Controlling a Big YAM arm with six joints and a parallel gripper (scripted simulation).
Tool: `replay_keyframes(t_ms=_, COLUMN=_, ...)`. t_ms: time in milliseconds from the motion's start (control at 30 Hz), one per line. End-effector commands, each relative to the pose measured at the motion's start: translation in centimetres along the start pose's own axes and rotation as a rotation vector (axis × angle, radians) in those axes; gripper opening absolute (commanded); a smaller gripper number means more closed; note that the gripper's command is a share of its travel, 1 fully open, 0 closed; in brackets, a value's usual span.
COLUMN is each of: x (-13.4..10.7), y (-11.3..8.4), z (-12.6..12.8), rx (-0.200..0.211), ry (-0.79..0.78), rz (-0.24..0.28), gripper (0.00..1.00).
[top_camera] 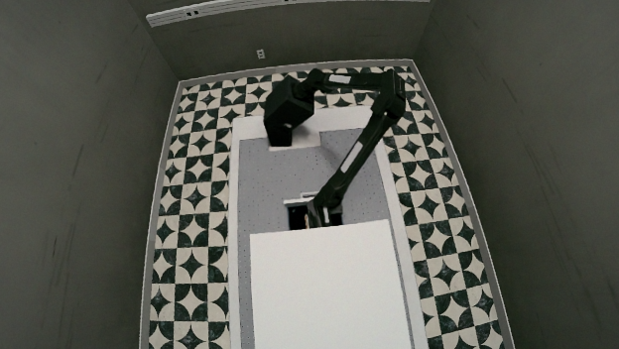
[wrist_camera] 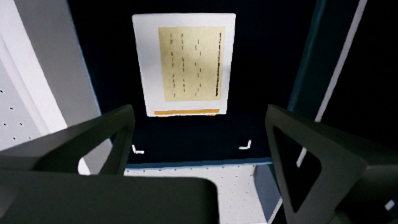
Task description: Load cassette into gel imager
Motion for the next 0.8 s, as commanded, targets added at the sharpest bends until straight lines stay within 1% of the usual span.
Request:
replay_keyframes(t_ms=0, x=-1.2, y=-1.2, z=0.3, rx=0.004, ry=0.015, rz=0.005, gripper=0.92)
replay_keyframes(t_ms=67, x=-0.6, y=-1.9, z=0.0, rx=-0.007, ry=0.006, rz=0.002, gripper=0.92)
replay_keyframes(t_ms=133, x=-0.6, y=-1.9, z=0.0, rx=-0.007, ry=0.006, rz=0.002, gripper=0.92)
replay_keyframes(t_ms=167, x=0.0, y=-0.6, z=0.8, rx=0.023, ry=-0.007, rz=0.004, gripper=0.92)
replay_keyframes(t_ms=233, x=-0.2, y=-2.0, z=0.2, rx=0.001, ry=-0.003, rz=0.001, gripper=0.92)
replay_keyframes(t_ms=267, x=-0.5, y=-2.2, z=0.1, rx=-0.002, ry=0.002, rz=0.002, gripper=0.92)
replay_keyframes(t_ms=367, x=-1.0, y=-1.0, z=0.8, rx=0.021, ry=0.011, rz=0.007, gripper=0.92)
replay_keyframes(t_ms=767, x=-1.0, y=-1.0, z=0.8, rx=0.021, ry=0.01, rz=0.007, gripper=0.92)
Point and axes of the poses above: the point where the finger pads meet when closed, its own y axis out along the fingers, its own z axis across the jaws, x = y × z, the point moved 5 cm from there along -y, back along the fingers, and after that the axes turned 9 degrees about y, right-handed, at the moved point
